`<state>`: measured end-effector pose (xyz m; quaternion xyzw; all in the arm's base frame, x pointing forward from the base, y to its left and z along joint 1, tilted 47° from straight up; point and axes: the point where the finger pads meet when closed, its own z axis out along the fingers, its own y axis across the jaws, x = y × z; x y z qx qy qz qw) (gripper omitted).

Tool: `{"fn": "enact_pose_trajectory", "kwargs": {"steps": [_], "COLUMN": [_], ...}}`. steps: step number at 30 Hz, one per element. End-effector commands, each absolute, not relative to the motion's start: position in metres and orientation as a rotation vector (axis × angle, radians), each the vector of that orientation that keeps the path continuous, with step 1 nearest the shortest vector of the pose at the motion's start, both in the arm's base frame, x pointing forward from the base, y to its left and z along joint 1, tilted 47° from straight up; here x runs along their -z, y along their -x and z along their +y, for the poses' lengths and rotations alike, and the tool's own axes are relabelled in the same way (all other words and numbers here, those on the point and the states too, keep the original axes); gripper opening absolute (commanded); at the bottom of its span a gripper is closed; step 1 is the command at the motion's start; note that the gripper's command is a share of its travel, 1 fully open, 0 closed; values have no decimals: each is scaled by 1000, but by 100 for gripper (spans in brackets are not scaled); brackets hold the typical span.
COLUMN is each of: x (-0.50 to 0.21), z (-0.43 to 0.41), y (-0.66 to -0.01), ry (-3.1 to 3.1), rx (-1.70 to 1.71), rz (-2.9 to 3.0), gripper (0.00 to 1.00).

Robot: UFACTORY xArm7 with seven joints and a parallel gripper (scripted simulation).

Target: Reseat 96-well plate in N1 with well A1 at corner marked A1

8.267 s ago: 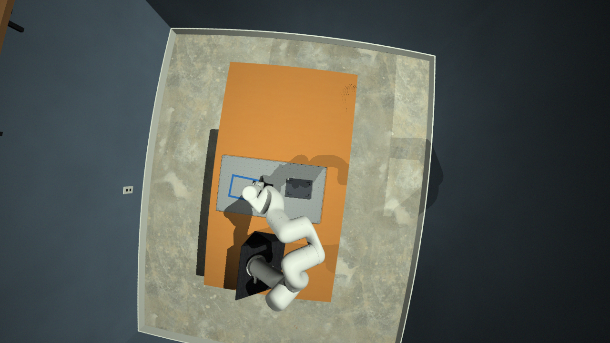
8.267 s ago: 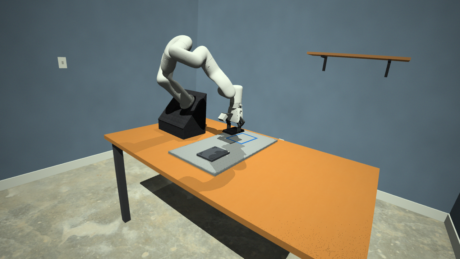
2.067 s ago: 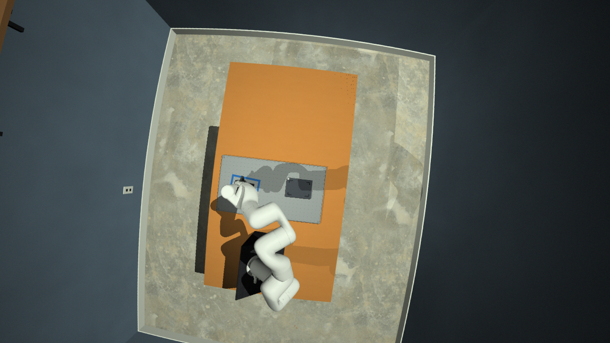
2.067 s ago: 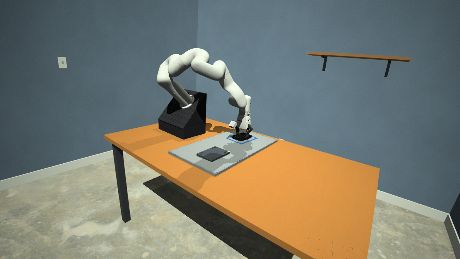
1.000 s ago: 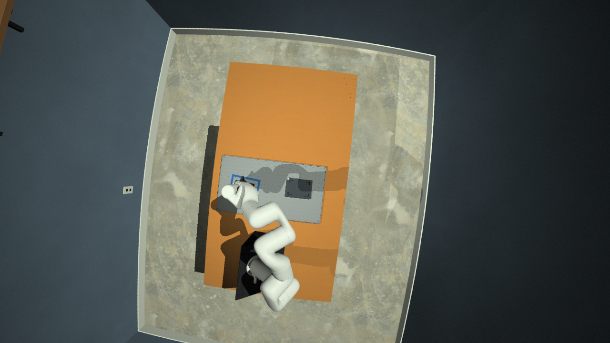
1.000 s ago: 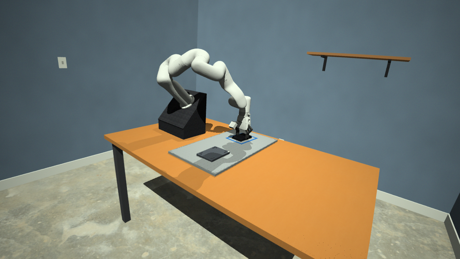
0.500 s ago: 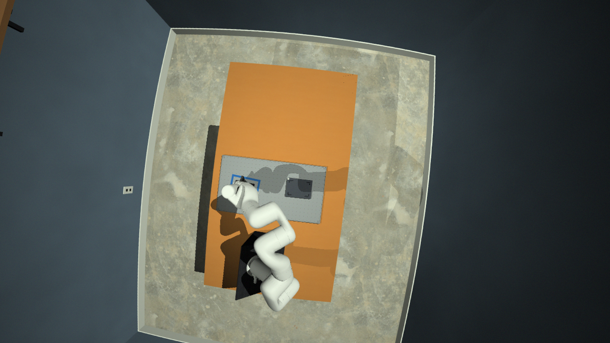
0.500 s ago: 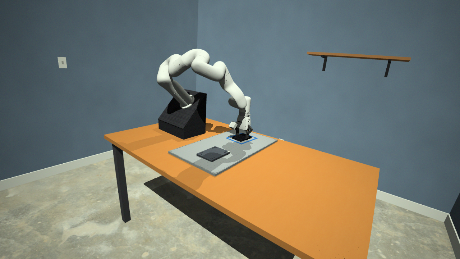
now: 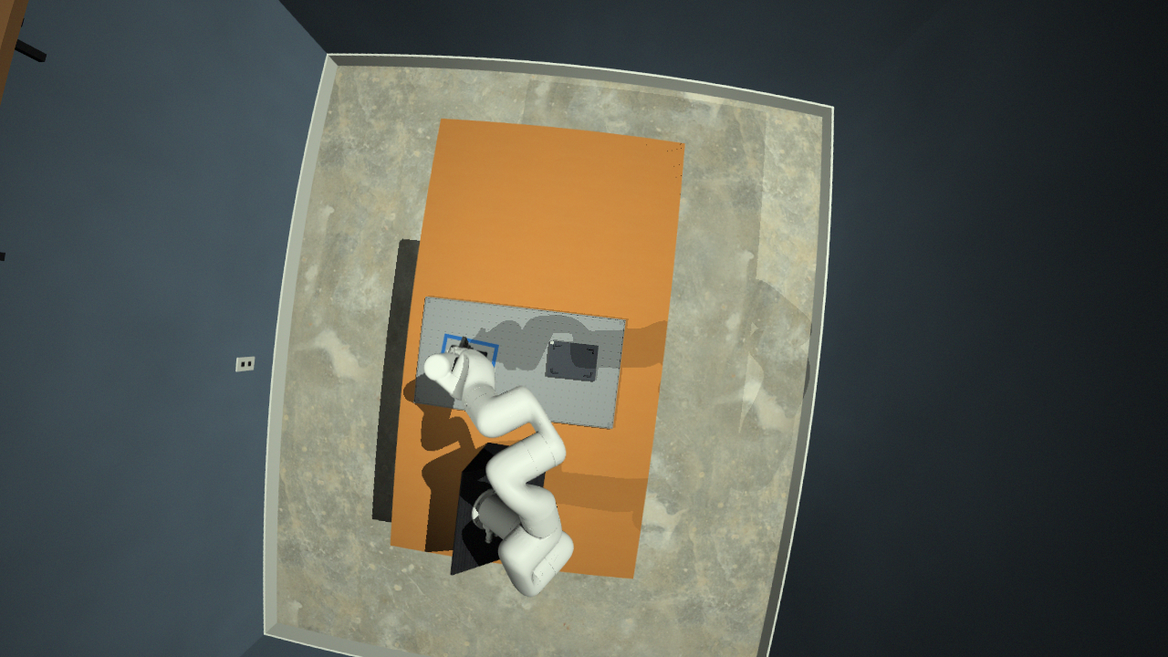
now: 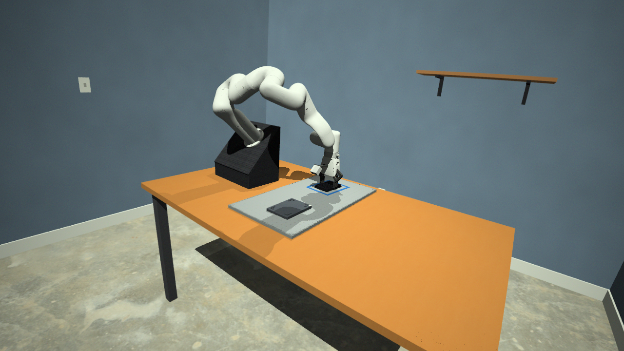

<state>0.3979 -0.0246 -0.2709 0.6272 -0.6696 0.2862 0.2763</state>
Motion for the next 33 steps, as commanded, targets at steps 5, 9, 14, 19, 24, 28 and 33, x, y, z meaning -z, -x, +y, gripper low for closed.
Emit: {"fn": "enact_pose_trajectory", "kwargs": {"steps": [5,9,14,19,24,28,33], "x": [271,271,263,256,249,241,232], "z": [-22,-22,-14,-7,1,9,19], "y": [-399,-399,-399,-399,-400,-400,-400], "ry": [-1689,-1689,-1689,-1689,-1689,-1689,-1689], "rx": [-769,-769,-769,-769,-769,-769,-769], "rz": [-1801,-1801,-1801,-1801,-1801,-1801,-1801], "gripper": [100,100,100,100,100,100,100]}}
